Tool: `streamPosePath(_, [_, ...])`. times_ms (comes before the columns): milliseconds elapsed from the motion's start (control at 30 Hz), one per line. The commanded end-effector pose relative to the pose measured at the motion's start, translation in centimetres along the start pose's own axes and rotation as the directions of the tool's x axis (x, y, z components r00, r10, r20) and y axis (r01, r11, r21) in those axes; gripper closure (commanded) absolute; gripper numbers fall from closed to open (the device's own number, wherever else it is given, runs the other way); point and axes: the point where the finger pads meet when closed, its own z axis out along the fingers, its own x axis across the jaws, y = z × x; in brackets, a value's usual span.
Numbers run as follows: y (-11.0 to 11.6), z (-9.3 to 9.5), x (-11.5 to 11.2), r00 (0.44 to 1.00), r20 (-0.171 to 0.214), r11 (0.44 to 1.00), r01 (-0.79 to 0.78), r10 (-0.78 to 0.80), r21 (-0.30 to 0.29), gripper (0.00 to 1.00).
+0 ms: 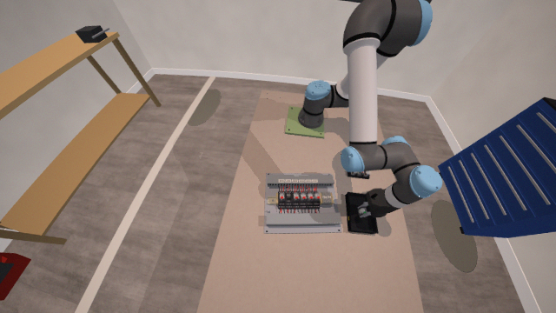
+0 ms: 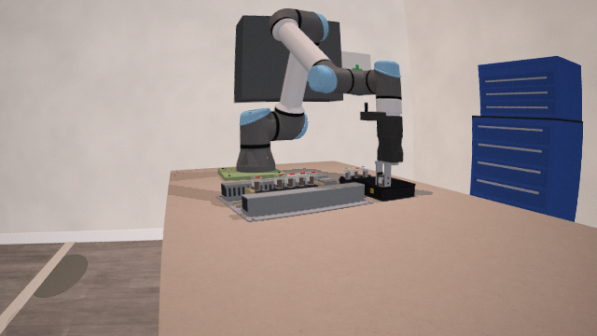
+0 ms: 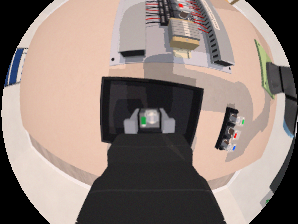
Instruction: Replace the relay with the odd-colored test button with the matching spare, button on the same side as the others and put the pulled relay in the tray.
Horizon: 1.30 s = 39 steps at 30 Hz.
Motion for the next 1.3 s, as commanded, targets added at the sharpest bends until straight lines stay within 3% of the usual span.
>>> streamPosePath(0, [0.02, -0.33, -0.05, 1.0, 0.002, 1.0, 0.0, 0.0, 0.0, 1.0])
streamPosePath(1267, [0.05, -1.01, -0.04, 1.0, 0.002, 1.0, 0.0, 0.0, 0.0, 1.0])
